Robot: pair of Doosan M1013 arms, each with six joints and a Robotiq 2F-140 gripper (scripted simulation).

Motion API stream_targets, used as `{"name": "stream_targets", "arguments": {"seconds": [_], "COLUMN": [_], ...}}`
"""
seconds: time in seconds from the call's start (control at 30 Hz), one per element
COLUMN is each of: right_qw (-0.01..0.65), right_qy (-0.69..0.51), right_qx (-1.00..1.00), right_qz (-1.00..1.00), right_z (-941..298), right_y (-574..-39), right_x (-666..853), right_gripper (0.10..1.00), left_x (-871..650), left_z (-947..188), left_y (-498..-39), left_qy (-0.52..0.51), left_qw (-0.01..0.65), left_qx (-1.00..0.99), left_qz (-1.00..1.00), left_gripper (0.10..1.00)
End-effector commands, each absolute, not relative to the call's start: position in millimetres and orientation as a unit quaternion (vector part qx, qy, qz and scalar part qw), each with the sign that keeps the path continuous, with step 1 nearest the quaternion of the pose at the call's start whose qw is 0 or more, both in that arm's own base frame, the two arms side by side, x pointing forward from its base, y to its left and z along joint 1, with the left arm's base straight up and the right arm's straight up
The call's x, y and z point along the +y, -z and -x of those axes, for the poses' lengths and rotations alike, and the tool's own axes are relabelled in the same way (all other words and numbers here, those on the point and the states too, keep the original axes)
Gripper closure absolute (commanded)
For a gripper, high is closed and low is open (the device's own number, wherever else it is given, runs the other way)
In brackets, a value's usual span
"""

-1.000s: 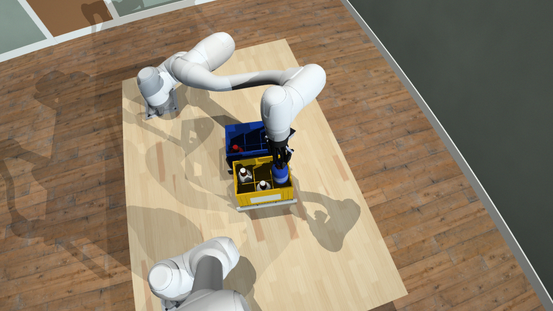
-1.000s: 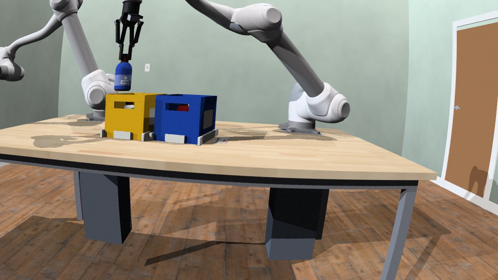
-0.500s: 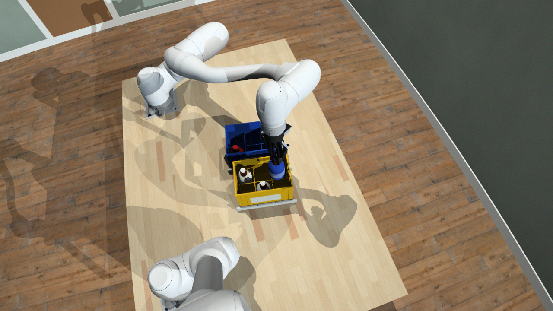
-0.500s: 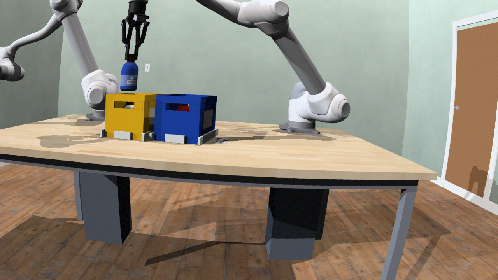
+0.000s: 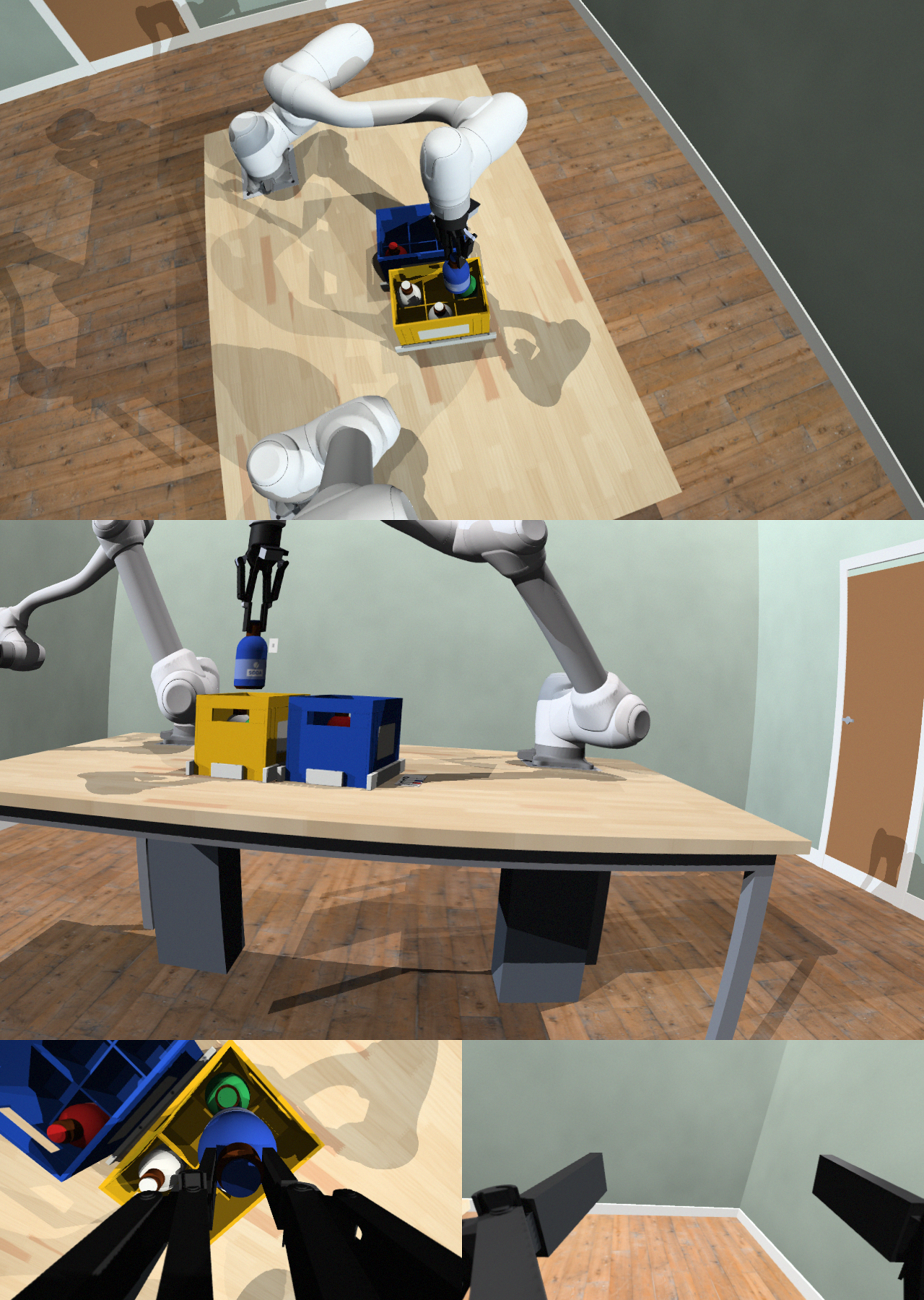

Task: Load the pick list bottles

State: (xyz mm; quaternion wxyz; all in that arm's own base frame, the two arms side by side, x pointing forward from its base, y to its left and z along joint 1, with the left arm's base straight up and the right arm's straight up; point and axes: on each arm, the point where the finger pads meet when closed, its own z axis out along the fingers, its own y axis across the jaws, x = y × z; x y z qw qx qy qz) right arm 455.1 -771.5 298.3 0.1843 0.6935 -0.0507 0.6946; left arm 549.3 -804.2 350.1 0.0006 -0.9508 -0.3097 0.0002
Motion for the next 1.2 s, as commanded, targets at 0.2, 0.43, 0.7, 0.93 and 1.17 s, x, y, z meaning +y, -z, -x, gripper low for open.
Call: {"name": "stream_targets", "arguments": {"seconds": [0.2, 0.43, 0.7, 0.93, 1.17], "right_qw": [0.185, 0.185, 0.185, 0.185, 0.185], "right_qy": [-0.695, -0.695, -0.695, -0.695, -0.695], "right_qx": [-0.05, -0.05, -0.05, -0.05, -0.05], "right_qz": [-0.693, -0.693, -0.693, -0.693, -0.693], "right_z": [-455, -455, -455, -455, -455], "right_y": [-300, -300, -300, -300, -300], "right_x": [-772, -772, -772, -772, -772], "right_gripper": [0.098, 0.098, 0.098, 0.098, 0.098], "left_x": [-789, -775, -764, -751, -739], "left_z": [-544, -540, -536, -531, -527], "left_y": [-352, -352, -351, -351, -351], "left_qy": [0.0, 0.0, 0.0, 0.0, 0.0], "left_qw": [-0.001, -0.001, -0.001, -0.001, -0.001], "left_qx": [-0.31, -0.31, -0.31, -0.31, -0.31], "left_qz": [0.951, 0.951, 0.951, 0.951, 0.951], "left_gripper": [0.999, 0.999, 0.999, 0.999, 0.999]}}
